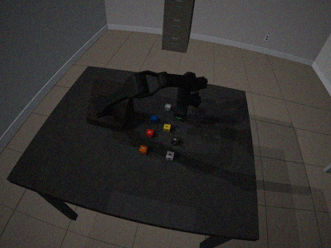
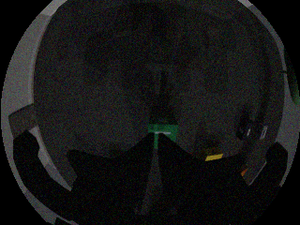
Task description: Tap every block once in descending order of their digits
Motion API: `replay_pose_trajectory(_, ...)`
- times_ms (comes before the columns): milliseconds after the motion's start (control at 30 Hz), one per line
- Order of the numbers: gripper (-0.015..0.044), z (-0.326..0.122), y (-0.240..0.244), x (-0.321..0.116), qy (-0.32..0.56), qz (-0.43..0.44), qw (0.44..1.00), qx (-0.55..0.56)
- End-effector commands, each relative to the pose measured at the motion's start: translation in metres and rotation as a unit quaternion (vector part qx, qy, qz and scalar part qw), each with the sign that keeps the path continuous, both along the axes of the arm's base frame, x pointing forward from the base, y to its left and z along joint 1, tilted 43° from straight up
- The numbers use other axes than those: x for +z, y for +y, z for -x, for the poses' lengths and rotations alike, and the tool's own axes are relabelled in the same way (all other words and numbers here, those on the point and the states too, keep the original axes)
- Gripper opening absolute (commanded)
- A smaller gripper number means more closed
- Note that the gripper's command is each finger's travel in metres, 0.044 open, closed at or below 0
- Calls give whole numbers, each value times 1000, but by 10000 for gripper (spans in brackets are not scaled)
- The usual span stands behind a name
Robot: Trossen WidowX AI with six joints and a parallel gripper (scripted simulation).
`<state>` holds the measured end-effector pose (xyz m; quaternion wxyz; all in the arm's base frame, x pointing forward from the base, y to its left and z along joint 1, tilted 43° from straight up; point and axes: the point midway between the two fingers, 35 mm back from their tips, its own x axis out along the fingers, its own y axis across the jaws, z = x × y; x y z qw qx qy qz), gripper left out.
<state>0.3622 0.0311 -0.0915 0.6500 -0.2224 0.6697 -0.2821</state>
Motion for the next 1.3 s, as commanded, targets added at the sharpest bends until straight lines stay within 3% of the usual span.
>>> replay_pose_trajectory(0,20,3,-7,-8,8,4,1000,0)
replay_pose_trajectory(400,20,4,-10,-11,8,4,1000,0)
replay_pose_trajectory(667,20,1,12,13,8,4,1000,0)
replay_pose_trajectory(900,20,-4,65,71,9,2,1000,0)
replay_pose_trajectory(1133,20,-5,63,73,9,2,1000,0)
replay_pose_trajectory(1267,20,-14,12,124,9,-5,1000,3)
